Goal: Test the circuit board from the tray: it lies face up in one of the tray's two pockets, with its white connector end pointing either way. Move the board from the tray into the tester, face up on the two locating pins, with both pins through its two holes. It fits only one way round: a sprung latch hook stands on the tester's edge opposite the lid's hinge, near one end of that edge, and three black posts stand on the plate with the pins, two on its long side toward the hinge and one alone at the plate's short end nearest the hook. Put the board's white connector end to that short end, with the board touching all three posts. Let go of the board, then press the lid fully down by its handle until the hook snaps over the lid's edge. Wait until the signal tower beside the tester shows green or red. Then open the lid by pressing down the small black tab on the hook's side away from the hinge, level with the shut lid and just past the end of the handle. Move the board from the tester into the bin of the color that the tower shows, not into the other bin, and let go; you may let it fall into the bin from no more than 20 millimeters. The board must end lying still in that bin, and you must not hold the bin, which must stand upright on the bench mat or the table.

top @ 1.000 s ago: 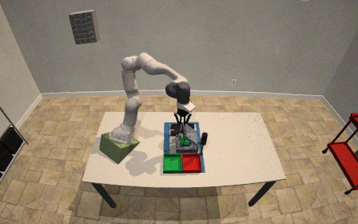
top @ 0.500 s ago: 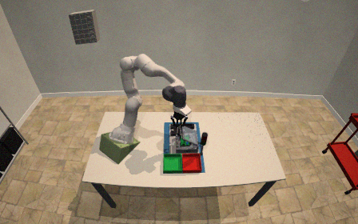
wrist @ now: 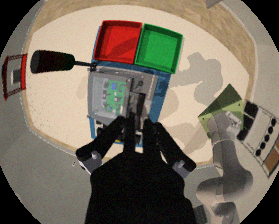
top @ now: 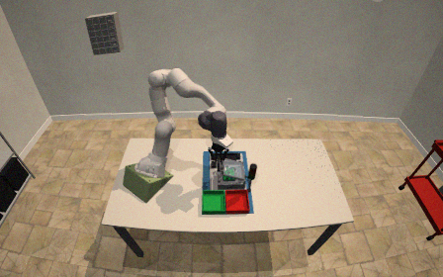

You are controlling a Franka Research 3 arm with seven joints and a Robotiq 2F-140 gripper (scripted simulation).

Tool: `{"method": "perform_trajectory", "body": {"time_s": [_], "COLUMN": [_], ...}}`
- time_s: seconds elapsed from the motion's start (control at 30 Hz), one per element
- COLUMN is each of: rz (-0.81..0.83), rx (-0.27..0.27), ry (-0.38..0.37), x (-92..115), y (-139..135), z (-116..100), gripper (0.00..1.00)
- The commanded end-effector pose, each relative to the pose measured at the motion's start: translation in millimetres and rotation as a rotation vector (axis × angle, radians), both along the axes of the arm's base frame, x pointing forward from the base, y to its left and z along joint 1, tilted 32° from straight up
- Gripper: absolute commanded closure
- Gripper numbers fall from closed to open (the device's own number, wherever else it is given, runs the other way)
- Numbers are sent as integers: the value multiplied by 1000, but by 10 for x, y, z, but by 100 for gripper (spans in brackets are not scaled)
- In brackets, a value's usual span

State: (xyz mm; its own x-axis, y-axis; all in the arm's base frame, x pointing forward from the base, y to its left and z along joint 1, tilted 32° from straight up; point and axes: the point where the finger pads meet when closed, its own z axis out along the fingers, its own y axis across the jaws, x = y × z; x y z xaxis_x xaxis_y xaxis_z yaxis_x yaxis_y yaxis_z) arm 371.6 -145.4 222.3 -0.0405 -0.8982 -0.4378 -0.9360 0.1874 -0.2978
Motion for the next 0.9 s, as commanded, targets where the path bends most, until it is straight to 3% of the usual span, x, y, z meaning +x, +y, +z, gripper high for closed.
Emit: {"method": "perform_trajectory", "body": {"time_s": [0.0, 0.87], "rz": [10, 10], "rx": [-2, -2], "ry": [-3, -3], "x": [12, 98], "y": [74, 269], "z": [-125, -534], "gripper": [100, 100]}}
